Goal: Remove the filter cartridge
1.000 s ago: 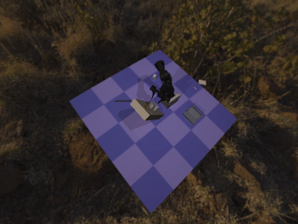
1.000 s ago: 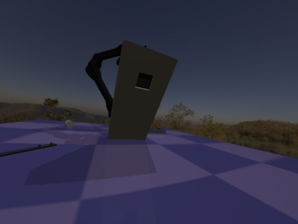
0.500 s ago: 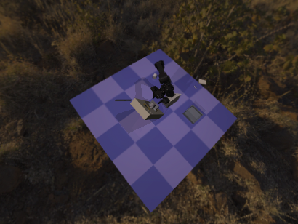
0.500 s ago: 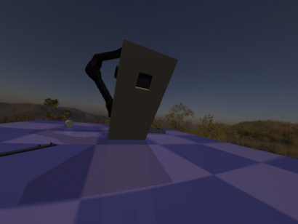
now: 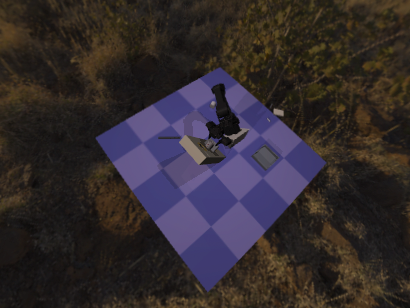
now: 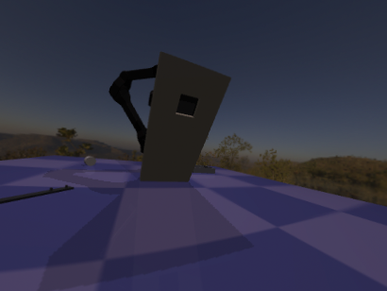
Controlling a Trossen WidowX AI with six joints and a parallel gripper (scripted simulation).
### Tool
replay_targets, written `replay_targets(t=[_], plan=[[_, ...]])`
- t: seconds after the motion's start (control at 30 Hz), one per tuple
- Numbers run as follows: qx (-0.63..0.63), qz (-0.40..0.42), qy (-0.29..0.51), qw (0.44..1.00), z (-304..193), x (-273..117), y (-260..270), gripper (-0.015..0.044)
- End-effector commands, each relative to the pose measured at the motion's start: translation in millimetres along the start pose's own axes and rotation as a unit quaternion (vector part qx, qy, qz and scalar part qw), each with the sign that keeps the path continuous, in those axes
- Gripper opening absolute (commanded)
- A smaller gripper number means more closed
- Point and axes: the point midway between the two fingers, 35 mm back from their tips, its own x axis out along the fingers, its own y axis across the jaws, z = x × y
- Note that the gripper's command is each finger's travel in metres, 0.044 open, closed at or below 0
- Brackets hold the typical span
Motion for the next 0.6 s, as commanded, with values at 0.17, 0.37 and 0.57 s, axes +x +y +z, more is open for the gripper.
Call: replay_targets(t=[0.17, 0.37, 0.57], plan=[[-0.001, -0.002, -0.002, 1.0, 0, 15, -2, 0.0305], [0.0, -0.001, 0.0, 1.0, 0, 17, -1, 0.0278], [0.0, -0.001, 0.0, 1.0, 0, 17, -1, 0.0219]])
